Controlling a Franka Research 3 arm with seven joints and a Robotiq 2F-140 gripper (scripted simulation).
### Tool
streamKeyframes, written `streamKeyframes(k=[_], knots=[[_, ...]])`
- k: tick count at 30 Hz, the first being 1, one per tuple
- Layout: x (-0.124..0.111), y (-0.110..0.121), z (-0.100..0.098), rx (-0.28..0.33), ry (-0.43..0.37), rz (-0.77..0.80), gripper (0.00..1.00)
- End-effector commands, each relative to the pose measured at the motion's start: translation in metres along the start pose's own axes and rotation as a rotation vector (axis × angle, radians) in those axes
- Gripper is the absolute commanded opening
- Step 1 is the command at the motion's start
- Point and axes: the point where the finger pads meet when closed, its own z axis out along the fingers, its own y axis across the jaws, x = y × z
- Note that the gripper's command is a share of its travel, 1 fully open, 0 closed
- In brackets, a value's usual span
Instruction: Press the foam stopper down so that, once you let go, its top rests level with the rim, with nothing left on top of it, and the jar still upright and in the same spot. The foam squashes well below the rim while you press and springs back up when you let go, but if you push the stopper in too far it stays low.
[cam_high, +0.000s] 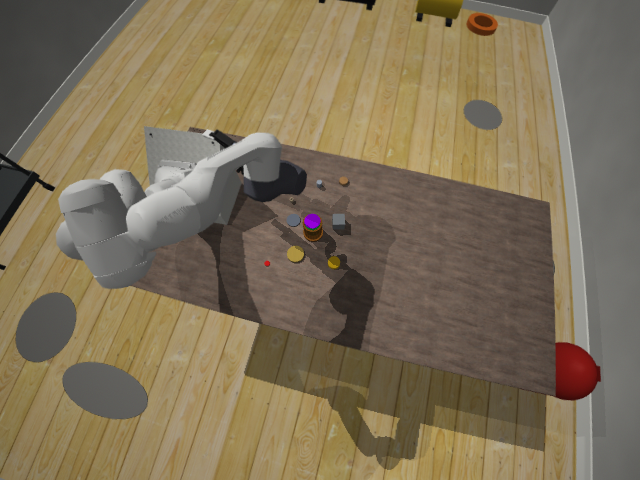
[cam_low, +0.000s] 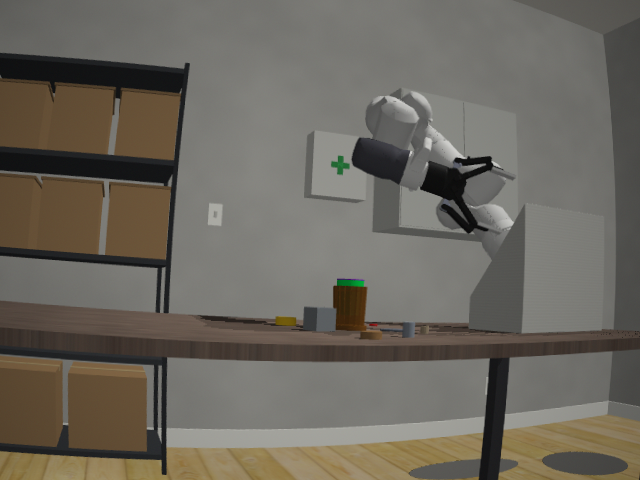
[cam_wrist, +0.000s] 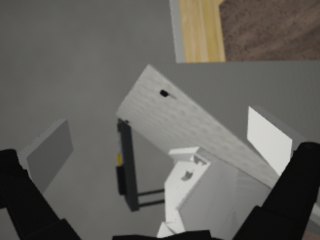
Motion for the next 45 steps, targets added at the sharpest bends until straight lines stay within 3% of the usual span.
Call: streamKeyframes(k=[1, 17, 18, 19, 21, 24, 26, 27, 29, 30, 32, 34, 35, 36, 37, 39, 40, 42, 43, 44, 45], knots=[[0.000, 0.000, 0.000, 0.000, 0.000, 0.000, 1.00], [0.000, 0.000, 0.000, 0.000, 0.000, 0.000, 1.00], [0.000, 0.000, 0.000, -0.002, 0.000, -0.001, 0.00], [0.000, 0.003, -0.003, -0.014, -0.003, -0.003, 0.00], [0.001, 0.017, -0.023, -0.095, -0.019, -0.017, 0.00], [0.005, 0.061, -0.083, -0.368, -0.081, -0.074, 0.00], [0.006, 0.075, -0.103, -0.400, -0.088, -0.079, 0.00], [0.009, 0.089, -0.126, -0.535, -0.117, -0.110, 0.00], [0.008, 0.104, -0.143, -0.556, -0.124, -0.113, 0.00], [0.013, 0.116, -0.166, -0.694, -0.153, -0.144, 0.00], [0.011, 0.134, -0.184, -0.713, -0.159, -0.146, 0.00], [0.011, 0.134, -0.184, -0.713, -0.159, -0.146, 0.00], [0.014, 0.156, -0.216, -0.860, -0.193, -0.178, 0.00], [0.014, 0.161, -0.221, -0.860, -0.193, -0.178, 0.00], [0.015, 0.171, -0.239, -0.979, -0.220, -0.205, 0.00], [0.016, 0.185, -0.254, -0.987, -0.222, -0.206, 0.00], [0.016, 0.196, -0.270, -1.090, -0.244, -0.228, 0.00], [0.018, 0.205, -0.280, -1.090, -0.244, -0.228, 0.00], [0.019, 0.220, -0.300, -1.166, -0.261, -0.244, 0.00], [0.019, 0.220, -0.300, -1.166, -0.261, -0.244, 0.00], [0.020, 0.229, -0.313, -1.218, -0.273, -0.256, 0.00]])
